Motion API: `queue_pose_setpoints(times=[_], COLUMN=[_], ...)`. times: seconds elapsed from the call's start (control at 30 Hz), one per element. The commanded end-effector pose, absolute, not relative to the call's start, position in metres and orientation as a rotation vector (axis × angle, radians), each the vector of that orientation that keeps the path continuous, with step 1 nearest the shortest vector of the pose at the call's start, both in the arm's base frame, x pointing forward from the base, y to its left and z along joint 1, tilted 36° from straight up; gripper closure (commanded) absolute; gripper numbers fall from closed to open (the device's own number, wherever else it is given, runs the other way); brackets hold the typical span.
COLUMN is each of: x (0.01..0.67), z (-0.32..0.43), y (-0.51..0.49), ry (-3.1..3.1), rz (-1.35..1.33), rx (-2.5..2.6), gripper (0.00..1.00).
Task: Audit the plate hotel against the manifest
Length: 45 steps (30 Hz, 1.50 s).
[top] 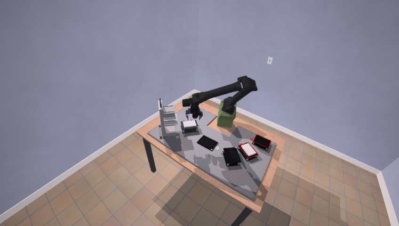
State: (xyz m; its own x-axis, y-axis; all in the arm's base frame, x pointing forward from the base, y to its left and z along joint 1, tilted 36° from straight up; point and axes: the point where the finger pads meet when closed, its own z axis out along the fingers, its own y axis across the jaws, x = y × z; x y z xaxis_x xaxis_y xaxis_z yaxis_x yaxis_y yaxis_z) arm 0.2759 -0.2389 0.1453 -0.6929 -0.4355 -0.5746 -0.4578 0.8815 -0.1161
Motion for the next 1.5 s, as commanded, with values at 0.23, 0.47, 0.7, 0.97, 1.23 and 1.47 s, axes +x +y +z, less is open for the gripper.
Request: queue_pose_setpoints(times=[0.23,0.47,0.7,0.97,1.23,1.47], x=[0.257,0.244,0.235,0.222,0.208,0.193], z=[0.129,0.117,0.113,0.106,0.095,0.081], y=[-0.261,-0.276,-0.291,-0.317,-0.329,-0.343], ry=[2.493,2.518,2.525,2.521,2.512,2.487], rz=[0.135,0.192,0.221,0.262,0.320,0.377], rx=[-0.353,-0.151,-0.009,0.217,0.397,0.604], gripper=[0.00,0.00,0.00,0.00,0.00,0.00])
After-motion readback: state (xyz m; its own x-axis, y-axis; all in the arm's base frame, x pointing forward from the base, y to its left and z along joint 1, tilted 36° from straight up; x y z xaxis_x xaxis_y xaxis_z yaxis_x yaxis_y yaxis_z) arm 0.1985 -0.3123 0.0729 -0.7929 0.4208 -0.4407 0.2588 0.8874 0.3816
